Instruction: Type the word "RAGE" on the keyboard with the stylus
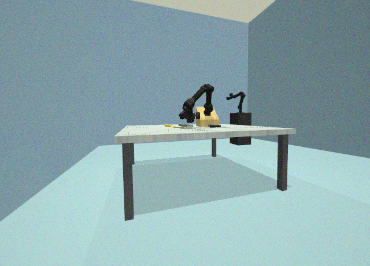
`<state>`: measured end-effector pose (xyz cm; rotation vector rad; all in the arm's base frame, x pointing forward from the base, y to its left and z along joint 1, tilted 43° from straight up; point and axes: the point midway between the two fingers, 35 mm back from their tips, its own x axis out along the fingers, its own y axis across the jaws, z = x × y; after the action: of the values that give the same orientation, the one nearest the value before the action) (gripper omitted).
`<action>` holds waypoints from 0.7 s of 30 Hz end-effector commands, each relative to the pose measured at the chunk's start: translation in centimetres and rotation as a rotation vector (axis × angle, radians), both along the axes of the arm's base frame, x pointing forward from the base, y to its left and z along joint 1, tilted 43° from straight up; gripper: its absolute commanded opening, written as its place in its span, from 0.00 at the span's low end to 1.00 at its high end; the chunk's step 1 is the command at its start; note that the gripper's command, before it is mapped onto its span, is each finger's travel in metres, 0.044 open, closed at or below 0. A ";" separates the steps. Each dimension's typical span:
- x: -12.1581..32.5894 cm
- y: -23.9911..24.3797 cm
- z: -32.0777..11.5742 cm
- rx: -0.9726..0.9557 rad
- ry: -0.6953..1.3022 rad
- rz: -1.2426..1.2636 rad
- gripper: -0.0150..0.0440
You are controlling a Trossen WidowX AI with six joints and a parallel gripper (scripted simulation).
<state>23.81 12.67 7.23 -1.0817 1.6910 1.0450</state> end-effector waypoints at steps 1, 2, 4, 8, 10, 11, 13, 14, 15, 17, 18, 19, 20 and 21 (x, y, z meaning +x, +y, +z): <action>0.0 0.2 -0.2 0.001 0.001 -0.007 0.39; 0.0 0.2 -0.3 0.001 0.001 -0.007 0.39; 0.0 0.3 -0.3 0.001 0.001 -0.007 0.39; 0.0 0.4 -0.4 0.001 0.001 -0.007 0.39; 0.0 0.4 -0.5 0.001 0.001 -0.007 0.39; 0.0 0.5 -0.5 0.001 0.001 -0.007 0.39; 0.1 0.5 -0.6 0.001 0.001 -0.007 0.39; 0.1 0.5 -0.5 0.001 0.001 -0.007 0.39; 0.0 0.4 -0.5 0.001 0.001 -0.007 0.39; 0.0 0.3 -0.4 0.001 0.001 -0.007 0.39; 0.0 0.3 -0.4 0.001 0.001 -0.007 0.39; 0.0 0.3 -0.4 0.001 0.001 -0.007 0.39; 0.0 0.3 -0.4 0.001 0.001 -0.007 0.39; 0.0 0.3 -0.4 0.001 0.001 -0.007 0.39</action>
<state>23.86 12.98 6.83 -1.0808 1.6932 1.0432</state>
